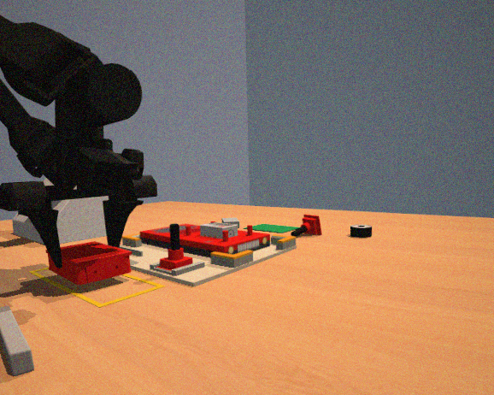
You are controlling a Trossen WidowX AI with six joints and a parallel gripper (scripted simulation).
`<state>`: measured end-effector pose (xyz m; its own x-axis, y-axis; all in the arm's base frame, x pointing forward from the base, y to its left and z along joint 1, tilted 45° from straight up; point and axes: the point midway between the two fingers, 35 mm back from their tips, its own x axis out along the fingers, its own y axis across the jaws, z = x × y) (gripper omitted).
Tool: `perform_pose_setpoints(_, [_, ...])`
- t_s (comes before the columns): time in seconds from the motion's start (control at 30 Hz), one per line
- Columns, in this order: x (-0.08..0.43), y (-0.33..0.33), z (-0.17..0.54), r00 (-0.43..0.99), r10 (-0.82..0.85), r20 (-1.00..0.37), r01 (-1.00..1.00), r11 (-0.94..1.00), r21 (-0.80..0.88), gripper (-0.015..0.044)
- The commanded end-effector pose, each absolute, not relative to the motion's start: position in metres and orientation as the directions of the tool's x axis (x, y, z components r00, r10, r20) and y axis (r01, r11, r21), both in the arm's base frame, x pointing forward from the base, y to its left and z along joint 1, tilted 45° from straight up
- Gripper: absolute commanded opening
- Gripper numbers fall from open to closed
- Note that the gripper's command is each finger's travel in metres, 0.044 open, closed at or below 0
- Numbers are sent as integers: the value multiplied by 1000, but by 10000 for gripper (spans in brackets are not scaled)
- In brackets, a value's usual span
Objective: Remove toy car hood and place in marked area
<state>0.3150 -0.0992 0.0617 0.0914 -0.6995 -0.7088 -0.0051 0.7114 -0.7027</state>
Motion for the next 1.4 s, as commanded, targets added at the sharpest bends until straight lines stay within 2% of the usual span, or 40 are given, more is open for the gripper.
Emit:
perform_pose_setpoints(0.0, [315, -100, 60, 92, -701, -708, -10, 710, -704, 0])
perform_pose_setpoints(0.57, [316, -106, 54, 92, -701, -707, -10, 710, -705, 0])
perform_pose_setpoints(1.13, [316, -104, 57, 91, -701, -707, -5, 710, -704, 440])
perform_pose_setpoints(1.37, [311, -61, 99, 93, -700, -708, -6, 711, -704, 440])
